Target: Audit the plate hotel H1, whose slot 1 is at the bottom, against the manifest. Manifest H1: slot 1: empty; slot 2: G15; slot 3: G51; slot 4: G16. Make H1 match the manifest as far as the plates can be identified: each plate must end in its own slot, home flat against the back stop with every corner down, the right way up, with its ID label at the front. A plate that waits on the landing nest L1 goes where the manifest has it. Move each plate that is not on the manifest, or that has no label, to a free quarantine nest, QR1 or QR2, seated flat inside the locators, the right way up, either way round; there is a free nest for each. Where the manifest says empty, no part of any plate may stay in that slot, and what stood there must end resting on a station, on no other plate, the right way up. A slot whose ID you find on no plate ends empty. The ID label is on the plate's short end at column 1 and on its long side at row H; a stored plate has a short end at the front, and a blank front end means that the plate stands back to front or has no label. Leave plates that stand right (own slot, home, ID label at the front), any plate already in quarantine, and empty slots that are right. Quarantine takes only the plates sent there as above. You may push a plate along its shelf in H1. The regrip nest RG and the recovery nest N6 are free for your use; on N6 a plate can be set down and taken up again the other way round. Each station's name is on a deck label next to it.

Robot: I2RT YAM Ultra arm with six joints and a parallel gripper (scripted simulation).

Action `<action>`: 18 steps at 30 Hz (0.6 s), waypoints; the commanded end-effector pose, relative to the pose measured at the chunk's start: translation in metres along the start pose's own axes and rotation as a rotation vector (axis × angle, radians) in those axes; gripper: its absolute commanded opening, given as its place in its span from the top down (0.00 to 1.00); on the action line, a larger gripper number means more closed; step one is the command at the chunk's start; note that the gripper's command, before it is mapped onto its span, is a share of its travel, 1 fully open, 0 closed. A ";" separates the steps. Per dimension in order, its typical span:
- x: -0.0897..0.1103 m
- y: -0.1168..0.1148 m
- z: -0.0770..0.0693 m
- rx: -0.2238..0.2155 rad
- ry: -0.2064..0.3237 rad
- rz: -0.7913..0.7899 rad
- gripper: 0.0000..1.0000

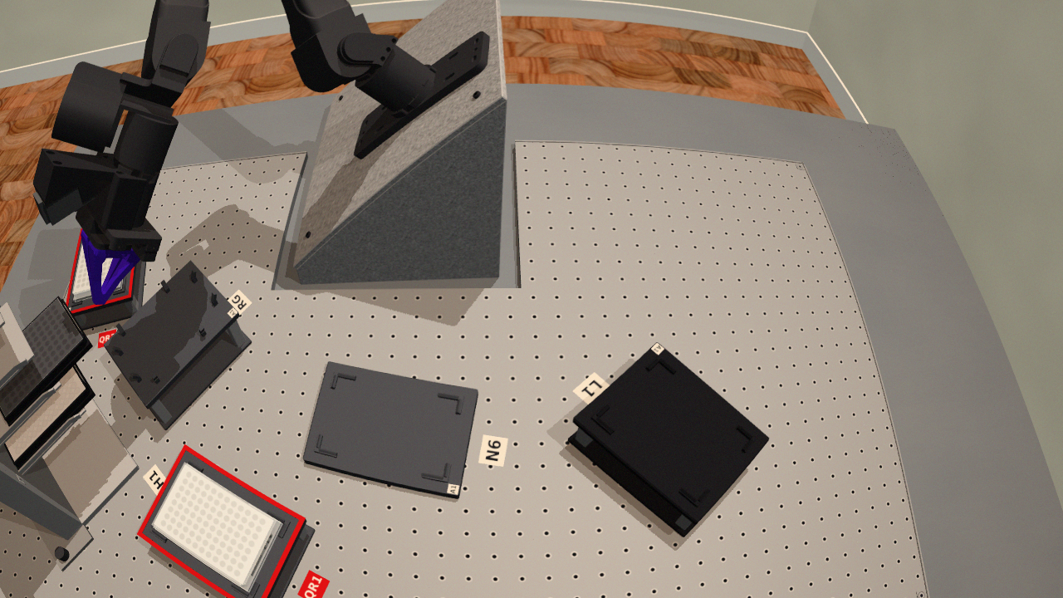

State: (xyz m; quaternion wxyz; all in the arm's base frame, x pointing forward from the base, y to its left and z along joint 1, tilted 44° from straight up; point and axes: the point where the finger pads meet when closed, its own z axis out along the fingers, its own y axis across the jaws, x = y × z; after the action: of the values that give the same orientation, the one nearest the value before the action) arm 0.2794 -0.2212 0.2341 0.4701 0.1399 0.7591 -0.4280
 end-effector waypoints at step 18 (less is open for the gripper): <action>-0.012 -0.001 0.006 -0.001 -0.014 0.004 1.00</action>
State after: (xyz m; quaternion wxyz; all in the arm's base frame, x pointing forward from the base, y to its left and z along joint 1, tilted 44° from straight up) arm 0.2873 -0.2254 0.2392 0.4705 0.1400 0.7588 -0.4281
